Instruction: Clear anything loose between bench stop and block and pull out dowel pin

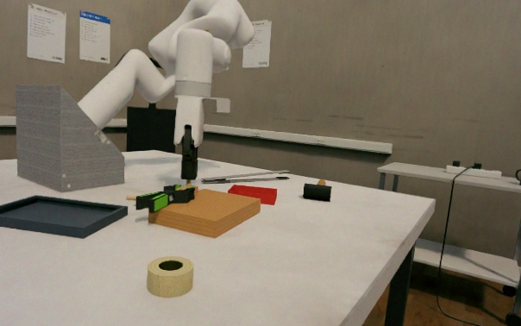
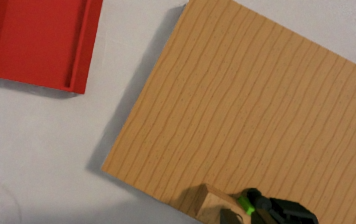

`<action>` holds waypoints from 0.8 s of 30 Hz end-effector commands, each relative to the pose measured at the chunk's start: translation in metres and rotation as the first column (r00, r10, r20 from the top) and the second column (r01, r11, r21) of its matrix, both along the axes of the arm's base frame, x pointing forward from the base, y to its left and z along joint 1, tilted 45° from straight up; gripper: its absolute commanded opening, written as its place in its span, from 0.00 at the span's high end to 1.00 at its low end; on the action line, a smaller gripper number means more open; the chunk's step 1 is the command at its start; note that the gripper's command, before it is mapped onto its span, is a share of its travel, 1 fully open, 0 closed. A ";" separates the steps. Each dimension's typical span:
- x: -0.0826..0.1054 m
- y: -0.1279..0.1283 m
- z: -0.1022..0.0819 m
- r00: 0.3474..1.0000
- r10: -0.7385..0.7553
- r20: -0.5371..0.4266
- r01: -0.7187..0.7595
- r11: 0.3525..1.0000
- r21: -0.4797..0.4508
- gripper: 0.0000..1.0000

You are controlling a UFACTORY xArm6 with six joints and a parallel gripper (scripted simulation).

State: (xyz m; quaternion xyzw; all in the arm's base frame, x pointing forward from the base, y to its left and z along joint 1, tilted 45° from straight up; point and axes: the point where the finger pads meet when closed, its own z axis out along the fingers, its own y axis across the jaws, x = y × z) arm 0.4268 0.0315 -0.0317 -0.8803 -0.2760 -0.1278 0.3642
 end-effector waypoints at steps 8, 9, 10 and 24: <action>0.001 -0.001 0.001 0.996 0.064 0.069 -0.063 0.998 -0.006 1.00; 0.001 -0.001 0.001 0.995 0.069 0.075 -0.069 0.998 -0.006 1.00; 0.001 -0.001 0.001 0.994 0.075 0.080 -0.075 0.997 -0.007 1.00; 0.001 -0.001 0.001 0.980 0.139 0.145 -0.138 0.990 -0.016 1.00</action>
